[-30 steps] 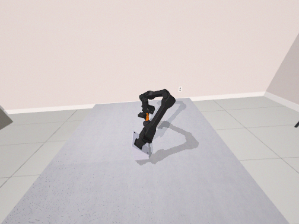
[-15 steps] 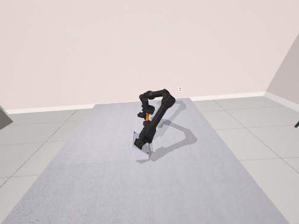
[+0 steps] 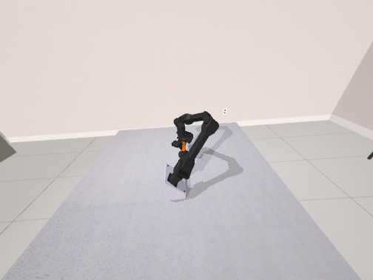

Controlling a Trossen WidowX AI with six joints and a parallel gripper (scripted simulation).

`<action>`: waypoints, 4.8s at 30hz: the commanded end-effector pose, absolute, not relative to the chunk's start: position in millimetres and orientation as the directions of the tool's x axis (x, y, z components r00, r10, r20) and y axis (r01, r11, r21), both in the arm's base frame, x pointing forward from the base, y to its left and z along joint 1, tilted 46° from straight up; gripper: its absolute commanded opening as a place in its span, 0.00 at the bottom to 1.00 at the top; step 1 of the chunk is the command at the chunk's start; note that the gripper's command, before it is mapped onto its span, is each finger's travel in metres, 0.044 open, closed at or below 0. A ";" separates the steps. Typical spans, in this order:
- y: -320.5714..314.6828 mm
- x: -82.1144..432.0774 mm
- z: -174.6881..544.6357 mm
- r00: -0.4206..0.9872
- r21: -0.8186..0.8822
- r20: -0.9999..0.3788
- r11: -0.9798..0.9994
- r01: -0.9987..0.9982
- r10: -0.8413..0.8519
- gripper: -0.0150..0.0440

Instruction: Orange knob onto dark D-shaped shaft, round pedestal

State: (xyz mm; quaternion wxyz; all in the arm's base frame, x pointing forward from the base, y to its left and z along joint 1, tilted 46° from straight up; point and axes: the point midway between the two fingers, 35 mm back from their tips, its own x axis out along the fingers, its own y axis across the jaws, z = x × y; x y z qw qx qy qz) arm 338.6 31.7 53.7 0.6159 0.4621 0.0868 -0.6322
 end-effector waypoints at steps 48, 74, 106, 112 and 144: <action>31.2 339.8 52.6 0.189 0.648 -0.692 -0.485 0.588 -0.696 0.25; 30.8 339.9 52.2 0.189 0.641 -0.692 -0.473 0.605 -0.696 0.25; 31.6 340.8 53.4 0.189 0.664 -0.692 -0.512 0.546 -0.696 0.25; 30.8 340.9 52.6 0.189 0.664 -0.692 -0.512 0.546 -0.696 0.25; 19.5 343.9 42.8 0.184 0.663 -0.695 -0.522 0.536 -0.695 0.34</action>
